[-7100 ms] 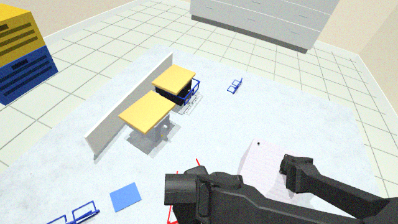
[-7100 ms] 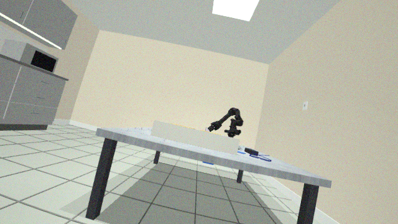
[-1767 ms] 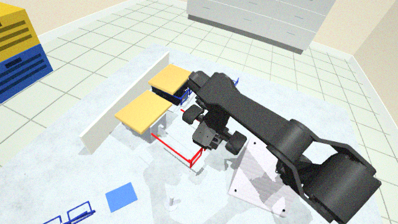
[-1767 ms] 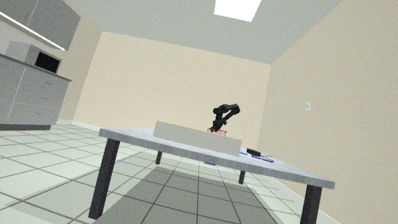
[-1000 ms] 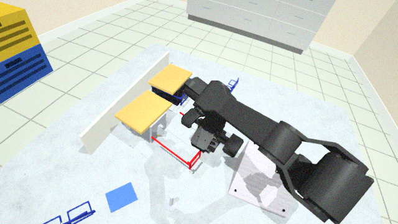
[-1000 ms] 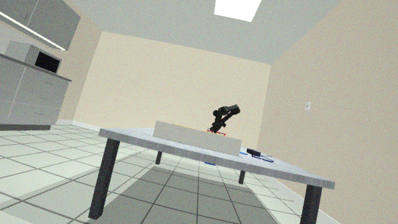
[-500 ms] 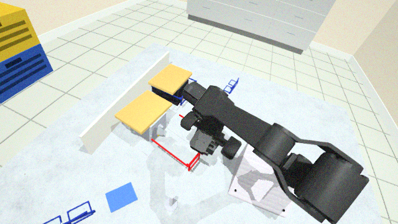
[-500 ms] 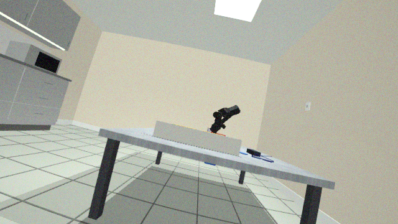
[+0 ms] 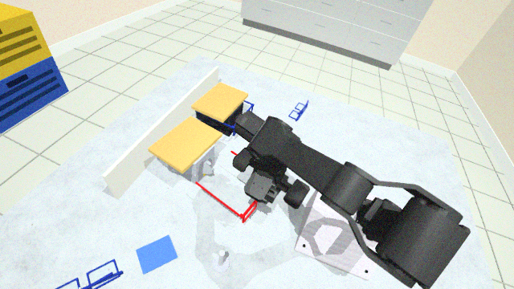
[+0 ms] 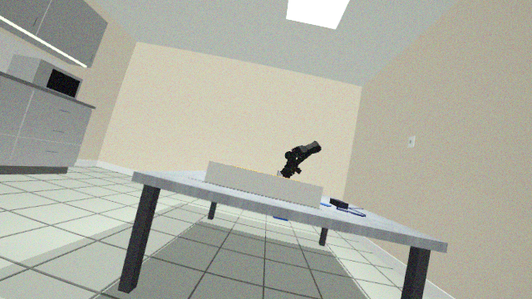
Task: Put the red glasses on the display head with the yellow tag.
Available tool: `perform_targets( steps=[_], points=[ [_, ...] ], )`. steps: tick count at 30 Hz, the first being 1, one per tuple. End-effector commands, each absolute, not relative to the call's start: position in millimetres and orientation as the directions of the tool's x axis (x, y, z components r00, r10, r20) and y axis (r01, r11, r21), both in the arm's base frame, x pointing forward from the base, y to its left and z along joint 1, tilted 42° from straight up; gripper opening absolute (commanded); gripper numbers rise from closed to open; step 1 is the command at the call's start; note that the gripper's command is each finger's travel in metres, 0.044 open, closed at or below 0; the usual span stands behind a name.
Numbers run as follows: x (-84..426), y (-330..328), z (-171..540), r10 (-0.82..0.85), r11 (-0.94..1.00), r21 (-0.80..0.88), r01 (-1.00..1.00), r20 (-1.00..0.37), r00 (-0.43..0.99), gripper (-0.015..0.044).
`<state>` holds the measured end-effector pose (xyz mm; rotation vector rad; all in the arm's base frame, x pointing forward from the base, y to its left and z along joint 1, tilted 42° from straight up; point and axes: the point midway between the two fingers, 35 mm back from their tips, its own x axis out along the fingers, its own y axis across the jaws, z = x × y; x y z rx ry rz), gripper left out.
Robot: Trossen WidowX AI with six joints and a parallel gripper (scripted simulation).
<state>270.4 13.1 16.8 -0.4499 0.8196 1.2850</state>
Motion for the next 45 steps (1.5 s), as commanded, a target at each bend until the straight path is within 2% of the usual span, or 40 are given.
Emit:
perform_targets(
  steps=[1,45],
  points=[
    [270.3,17.1,13.5,0.664,0.255,0.145,-0.956,-0.745,0.064,0.0],
    [268.7,45.7,-14.1,0.67,0.252,0.146,-0.957,-0.74,0.064,0.0]
  ],
)
